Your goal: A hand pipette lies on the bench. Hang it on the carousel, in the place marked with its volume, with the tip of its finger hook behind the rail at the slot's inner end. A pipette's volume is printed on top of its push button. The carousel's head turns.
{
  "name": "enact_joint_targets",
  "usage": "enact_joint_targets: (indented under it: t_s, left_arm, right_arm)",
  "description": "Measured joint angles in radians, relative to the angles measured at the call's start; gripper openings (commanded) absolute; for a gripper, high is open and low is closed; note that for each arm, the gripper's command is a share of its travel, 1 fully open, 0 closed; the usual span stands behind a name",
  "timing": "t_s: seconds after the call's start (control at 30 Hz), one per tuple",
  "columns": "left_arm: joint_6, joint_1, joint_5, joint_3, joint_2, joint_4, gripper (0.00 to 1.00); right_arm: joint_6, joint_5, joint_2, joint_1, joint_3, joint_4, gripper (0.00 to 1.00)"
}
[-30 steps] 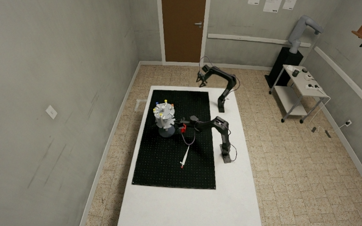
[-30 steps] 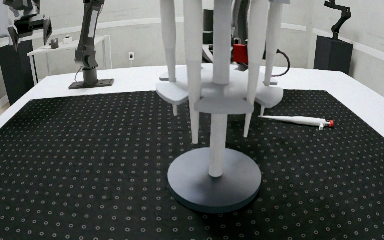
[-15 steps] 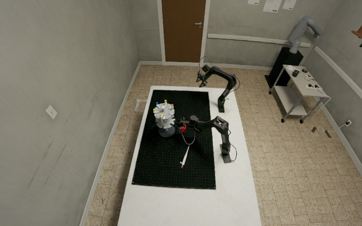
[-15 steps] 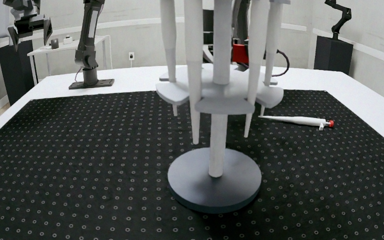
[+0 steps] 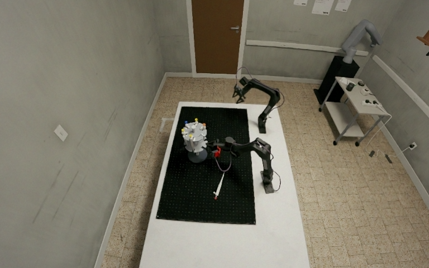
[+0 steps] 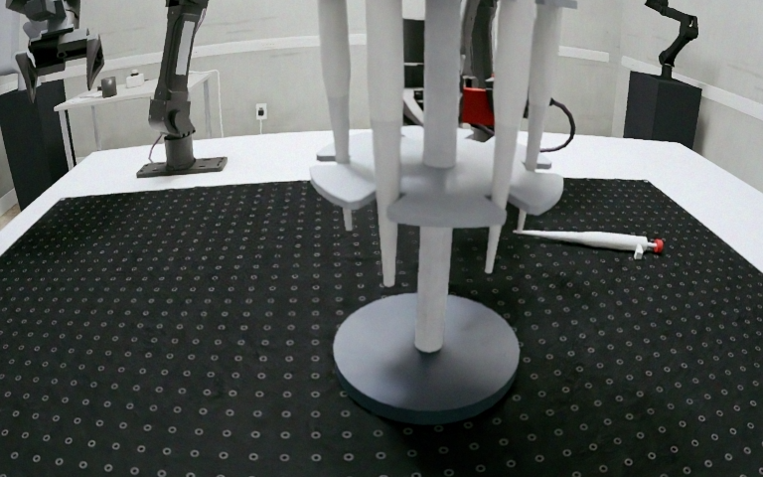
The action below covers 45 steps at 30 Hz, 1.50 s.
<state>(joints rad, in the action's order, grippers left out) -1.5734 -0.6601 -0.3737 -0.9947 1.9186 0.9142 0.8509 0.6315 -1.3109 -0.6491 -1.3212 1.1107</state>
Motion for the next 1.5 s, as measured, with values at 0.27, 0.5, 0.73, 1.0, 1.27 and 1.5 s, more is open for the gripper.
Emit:
enact_joint_targets:
  t_s: [0.27, 0.5, 0.73, 1.0, 1.27, 1.5]
  left_arm:
    - [0.000, 0.000, 0.000, 0.000, 0.000, 0.000, 0.00]
    - [0.000, -0.034, -0.086, -0.027, 0.019, -0.006, 0.00]
    - [0.000, -0.089, -0.233, -0.076, 0.058, -0.014, 0.00]
    - [0.001, -0.121, -0.325, -0.126, 0.091, -0.027, 0.00]
    - [0.002, -0.164, -0.461, -0.205, 0.144, -0.051, 0.00]
    - [0.002, -0.166, -0.471, -0.210, 0.146, -0.055, 0.00]
  right_arm:
    - [0.000, 0.000, 0.000, 0.000, 0.000, 0.000, 1.00]
    - [0.000, 0.000, 0.000, 0.000, 0.000, 0.000, 1.00]
    - [0.000, 0.000, 0.000, 0.000, 0.000, 0.000, 1.00]
    - [0.000, 0.000, 0.000, 0.000, 0.000, 0.000, 1.00]
    - [0.000, 0.000, 0.000, 0.000, 0.000, 0.000, 1.00]
    - [0.000, 0.000, 0.000, 0.000, 0.000, 0.000, 1.00]
